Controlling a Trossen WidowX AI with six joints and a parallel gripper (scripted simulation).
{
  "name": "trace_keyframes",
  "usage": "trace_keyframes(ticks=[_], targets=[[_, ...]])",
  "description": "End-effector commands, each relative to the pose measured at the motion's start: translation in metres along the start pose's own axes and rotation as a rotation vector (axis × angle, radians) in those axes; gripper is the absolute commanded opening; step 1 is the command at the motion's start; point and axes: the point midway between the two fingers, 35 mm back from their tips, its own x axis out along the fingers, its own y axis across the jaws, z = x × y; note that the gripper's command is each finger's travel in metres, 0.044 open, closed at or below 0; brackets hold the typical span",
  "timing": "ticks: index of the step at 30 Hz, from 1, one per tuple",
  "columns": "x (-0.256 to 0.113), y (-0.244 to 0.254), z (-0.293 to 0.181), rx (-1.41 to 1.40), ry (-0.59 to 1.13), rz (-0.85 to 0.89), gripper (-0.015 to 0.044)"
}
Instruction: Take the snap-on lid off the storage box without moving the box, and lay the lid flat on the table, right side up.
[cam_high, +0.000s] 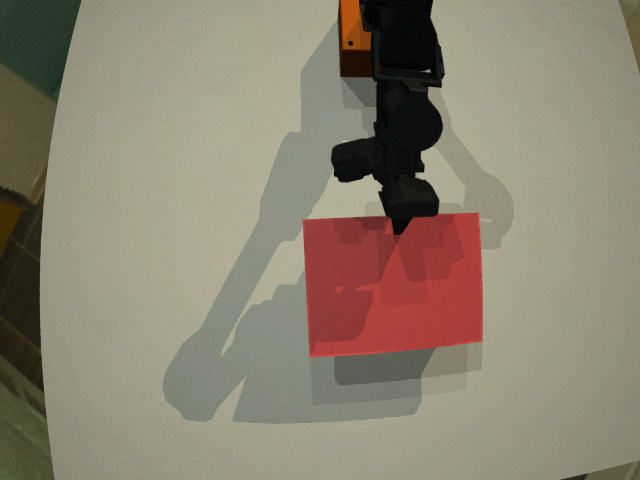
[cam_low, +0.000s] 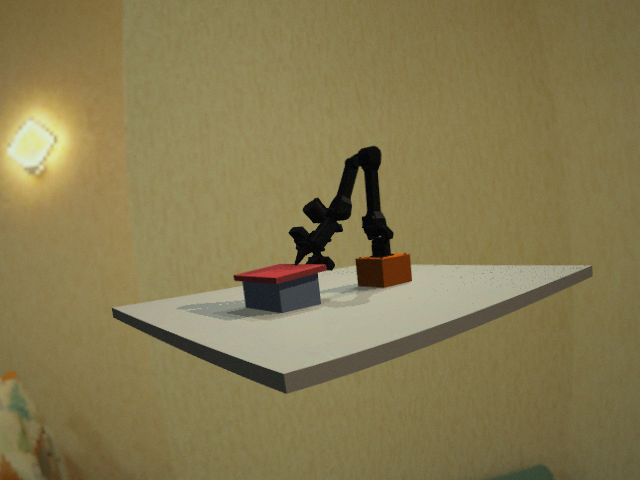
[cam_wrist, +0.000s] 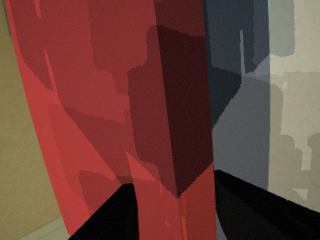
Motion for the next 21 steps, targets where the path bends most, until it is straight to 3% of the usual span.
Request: trace_keyframes(ticks=[1,21], targets=[[-0.0024,0.003,0.0,-0.001,0.0,0.007,0.0],[-0.0029,0.0042,0.0,0.0,0.0,0.004,0.0]])
